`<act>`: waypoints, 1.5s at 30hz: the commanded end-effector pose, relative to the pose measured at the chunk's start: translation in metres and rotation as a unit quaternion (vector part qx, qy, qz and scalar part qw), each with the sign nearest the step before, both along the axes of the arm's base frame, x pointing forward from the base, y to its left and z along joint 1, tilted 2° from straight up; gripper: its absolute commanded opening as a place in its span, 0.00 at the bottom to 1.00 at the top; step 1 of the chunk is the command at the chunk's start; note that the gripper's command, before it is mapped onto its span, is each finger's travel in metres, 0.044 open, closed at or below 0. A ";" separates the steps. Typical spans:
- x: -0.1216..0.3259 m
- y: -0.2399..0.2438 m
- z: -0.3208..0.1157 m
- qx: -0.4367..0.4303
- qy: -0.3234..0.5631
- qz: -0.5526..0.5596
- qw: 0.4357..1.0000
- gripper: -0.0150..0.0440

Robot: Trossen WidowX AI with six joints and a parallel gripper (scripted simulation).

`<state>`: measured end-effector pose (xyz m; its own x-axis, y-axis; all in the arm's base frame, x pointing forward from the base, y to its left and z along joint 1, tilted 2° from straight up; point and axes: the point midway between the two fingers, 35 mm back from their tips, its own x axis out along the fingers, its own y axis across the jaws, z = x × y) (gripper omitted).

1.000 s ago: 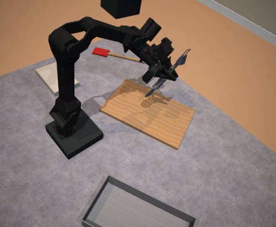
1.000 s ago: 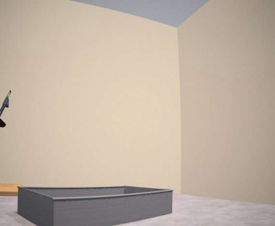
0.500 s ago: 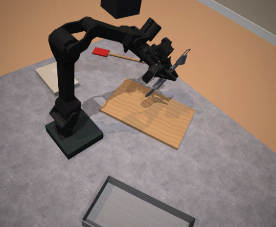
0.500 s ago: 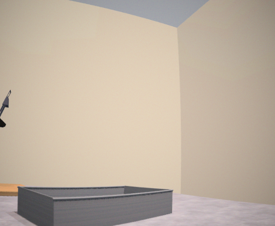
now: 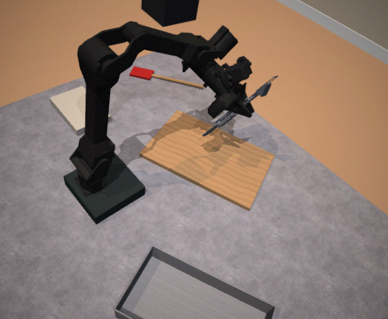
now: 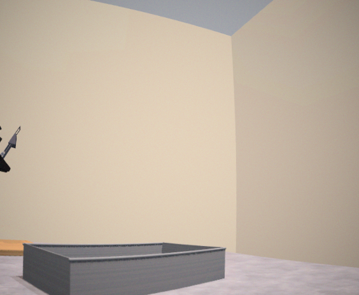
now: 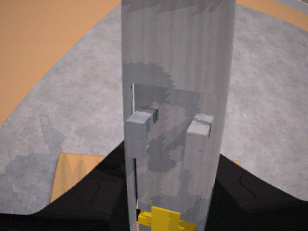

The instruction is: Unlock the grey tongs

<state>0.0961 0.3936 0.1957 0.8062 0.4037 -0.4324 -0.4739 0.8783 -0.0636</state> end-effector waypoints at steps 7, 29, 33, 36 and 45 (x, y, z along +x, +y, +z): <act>0.008 0.014 -0.007 -0.041 0.061 0.010 0.997 0.00; 0.023 0.021 -0.029 -0.142 0.230 0.011 0.963 0.00; 0.024 0.019 -0.031 -0.157 0.263 0.007 0.952 0.00; 0.025 0.018 -0.033 -0.167 0.289 0.004 0.943 0.00; 0.025 0.011 -0.035 -0.192 0.366 -0.011 0.911 0.00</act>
